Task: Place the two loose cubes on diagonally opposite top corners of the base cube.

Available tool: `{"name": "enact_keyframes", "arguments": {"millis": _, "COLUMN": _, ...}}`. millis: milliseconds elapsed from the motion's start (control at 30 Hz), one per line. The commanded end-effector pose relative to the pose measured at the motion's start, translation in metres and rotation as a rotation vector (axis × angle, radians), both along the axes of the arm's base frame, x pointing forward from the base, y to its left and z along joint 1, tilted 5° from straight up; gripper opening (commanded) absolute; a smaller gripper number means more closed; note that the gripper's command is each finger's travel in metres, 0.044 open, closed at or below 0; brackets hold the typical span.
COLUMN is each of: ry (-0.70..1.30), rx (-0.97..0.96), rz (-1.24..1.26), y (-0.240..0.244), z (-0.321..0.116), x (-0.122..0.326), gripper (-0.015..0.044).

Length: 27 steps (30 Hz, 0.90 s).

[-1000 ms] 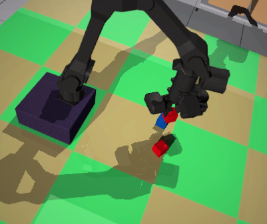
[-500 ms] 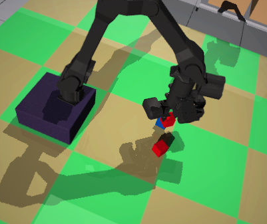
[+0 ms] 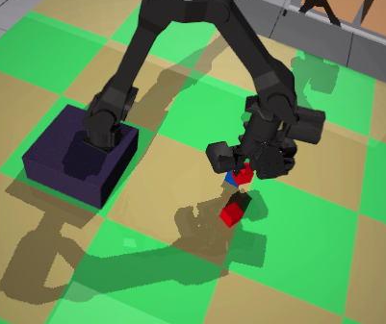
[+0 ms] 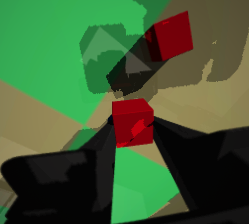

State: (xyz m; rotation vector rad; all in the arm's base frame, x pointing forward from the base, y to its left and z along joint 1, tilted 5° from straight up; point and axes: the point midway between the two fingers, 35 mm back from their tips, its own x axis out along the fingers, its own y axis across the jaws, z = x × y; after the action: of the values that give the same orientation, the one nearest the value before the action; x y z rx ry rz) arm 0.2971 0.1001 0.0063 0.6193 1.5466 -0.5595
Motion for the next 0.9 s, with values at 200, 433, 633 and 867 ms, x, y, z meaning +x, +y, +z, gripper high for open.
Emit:
{"name": "enact_keyframes", "arguments": {"millis": 200, "ry": 0.000, "rx": 0.005, "rz": -0.003, "y": 0.001, "z": 0.000, "x": 0.000, "gripper": 0.0184}}
{"name": "enact_keyframes", "arguments": {"millis": 433, "ry": 0.000, "rx": 0.004, "rz": -0.003, "y": 0.001, "z": 0.002, "x": 0.000, "gripper": 0.0205}}
{"name": "enact_keyframes", "arguments": {"millis": 633, "ry": 0.000, "rx": 0.000, "rz": 0.000, "y": -0.001, "z": 0.014, "x": 0.001, "gripper": 0.0205}}
{"name": "enact_keyframes", "arguments": {"millis": 867, "ry": 0.000, "rx": 0.000, "rz": 0.000, "y": -0.001, "z": 0.025, "x": 0.001, "gripper": 0.0205}}
